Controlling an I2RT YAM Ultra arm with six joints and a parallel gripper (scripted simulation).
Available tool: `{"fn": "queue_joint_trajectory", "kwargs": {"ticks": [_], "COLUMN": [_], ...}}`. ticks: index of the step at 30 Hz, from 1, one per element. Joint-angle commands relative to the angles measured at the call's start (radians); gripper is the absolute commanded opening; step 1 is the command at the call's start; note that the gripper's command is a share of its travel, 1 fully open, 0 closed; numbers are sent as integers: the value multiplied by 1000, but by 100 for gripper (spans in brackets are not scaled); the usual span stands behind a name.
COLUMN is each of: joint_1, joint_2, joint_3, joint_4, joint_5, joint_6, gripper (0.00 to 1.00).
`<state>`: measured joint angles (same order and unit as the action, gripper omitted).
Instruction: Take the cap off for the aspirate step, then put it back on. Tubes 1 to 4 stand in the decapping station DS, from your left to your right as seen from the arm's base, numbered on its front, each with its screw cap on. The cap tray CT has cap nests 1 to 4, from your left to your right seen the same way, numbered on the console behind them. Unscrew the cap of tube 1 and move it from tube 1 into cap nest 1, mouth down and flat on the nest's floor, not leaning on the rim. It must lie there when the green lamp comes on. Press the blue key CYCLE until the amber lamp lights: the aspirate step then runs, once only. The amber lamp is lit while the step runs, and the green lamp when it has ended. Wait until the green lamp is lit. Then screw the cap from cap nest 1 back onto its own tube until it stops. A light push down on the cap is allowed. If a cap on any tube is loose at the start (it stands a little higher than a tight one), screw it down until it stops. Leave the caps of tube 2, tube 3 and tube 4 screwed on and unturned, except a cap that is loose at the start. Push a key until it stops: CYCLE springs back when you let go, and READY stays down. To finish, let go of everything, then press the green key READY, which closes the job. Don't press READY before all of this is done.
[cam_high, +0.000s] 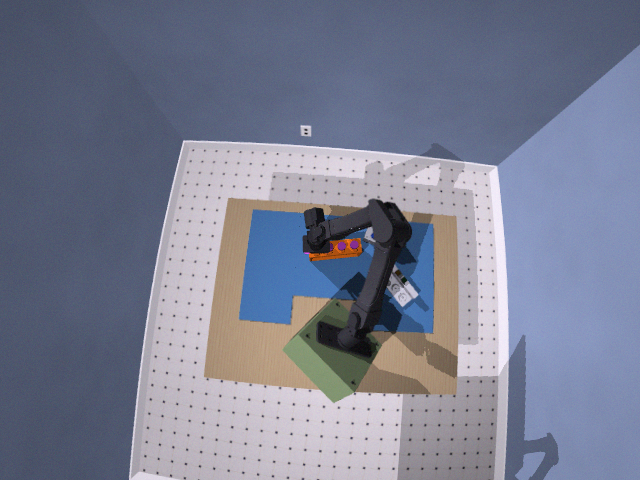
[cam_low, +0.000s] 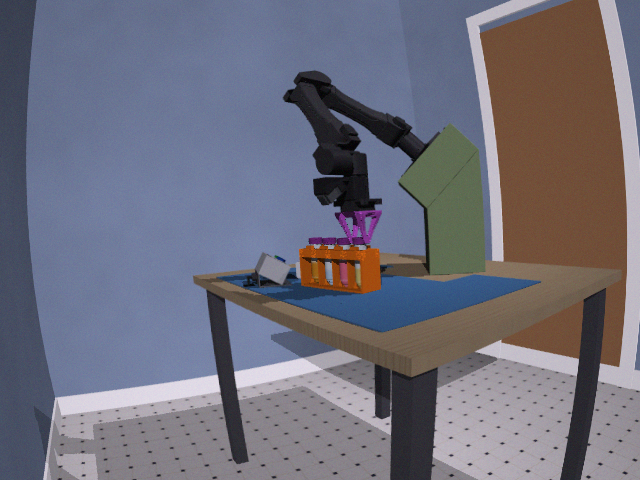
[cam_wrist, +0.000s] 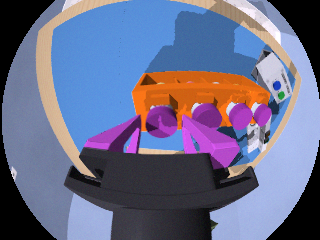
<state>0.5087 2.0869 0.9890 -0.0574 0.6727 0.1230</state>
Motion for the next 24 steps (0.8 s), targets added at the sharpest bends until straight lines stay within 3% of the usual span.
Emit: {"fn": "queue_joint_trajectory", "kwargs": {"ticks": [1,3,6,9,18,20,24], "joint_1": [5,5,5,5,5,5,5], "joint_2": [-6,-6,-6,-6,-6,-6,-6], "joint_3": [2,2,2,2,2,2,2], "joint_4": [1,1,1,1,1,1,1], "joint_5": [0,0,0,0,0,0,0], "joint_6": [228,228,472,562,1061,1061,1312], "gripper": [49,49,49,49,49,49,49]}}
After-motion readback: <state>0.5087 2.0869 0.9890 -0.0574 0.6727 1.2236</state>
